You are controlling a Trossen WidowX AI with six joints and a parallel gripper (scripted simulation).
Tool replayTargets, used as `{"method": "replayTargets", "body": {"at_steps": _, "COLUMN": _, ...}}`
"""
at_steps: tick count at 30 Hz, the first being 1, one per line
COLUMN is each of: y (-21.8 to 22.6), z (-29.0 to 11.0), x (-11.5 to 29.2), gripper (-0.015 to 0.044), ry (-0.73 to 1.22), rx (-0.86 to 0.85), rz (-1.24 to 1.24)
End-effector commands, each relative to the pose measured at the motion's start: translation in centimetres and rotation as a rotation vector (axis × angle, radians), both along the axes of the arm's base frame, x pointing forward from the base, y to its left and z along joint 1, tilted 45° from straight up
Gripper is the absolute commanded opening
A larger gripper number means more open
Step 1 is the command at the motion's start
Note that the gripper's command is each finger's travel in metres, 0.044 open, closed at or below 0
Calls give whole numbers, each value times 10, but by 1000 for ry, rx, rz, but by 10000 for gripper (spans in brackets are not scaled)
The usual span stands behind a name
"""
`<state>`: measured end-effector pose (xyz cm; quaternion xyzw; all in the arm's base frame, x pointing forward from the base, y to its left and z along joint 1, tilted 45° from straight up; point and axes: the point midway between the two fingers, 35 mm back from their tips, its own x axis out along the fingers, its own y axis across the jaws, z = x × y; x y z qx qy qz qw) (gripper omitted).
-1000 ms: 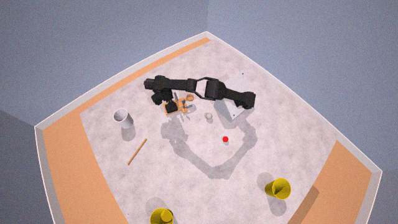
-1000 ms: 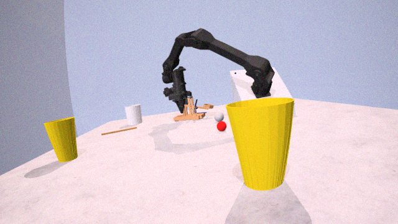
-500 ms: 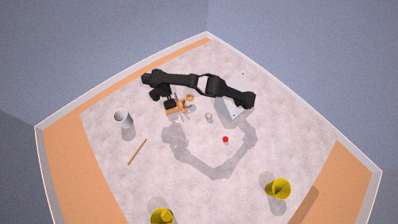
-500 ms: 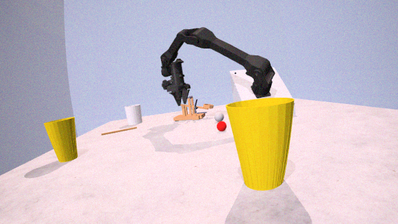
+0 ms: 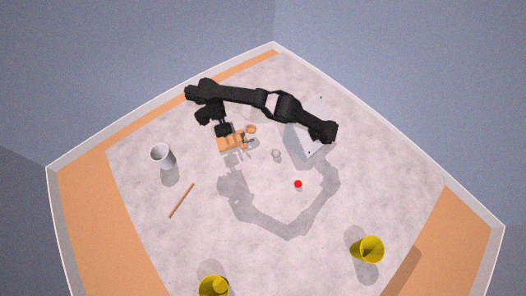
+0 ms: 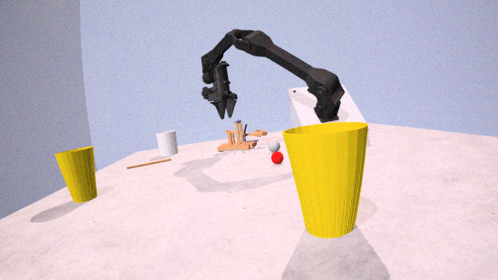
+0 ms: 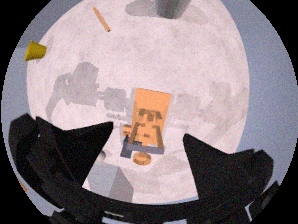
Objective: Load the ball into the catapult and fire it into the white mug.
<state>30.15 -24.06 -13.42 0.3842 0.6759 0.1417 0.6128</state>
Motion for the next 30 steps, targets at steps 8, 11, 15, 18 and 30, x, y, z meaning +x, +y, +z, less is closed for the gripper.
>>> {"method": "replayTargets", "body": {"at_steps": 8, "y": 27, "z": -29, "x": 1, "gripper": 440, "ry": -7, "rx": -8, "rz": -2}}
{"method": "replayTargets", "body": {"at_steps": 11, "y": 27, "z": -29, "x": 1, "gripper": 440, "ry": -7, "rx": -8, "rz": -2}}
{"method": "replayTargets", "body": {"at_steps": 15, "y": 29, "z": -31, "x": 1, "gripper": 440, "ry": -7, "rx": -8, "rz": -2}}
{"method": "replayTargets", "body": {"at_steps": 18, "y": 32, "z": -35, "x": 2, "gripper": 440, "ry": -7, "rx": -8, "rz": -2}}
{"method": "replayTargets", "body": {"at_steps": 30, "y": 46, "z": -49, "x": 4, "gripper": 440, "ry": -8, "rx": -7, "rz": -2}}
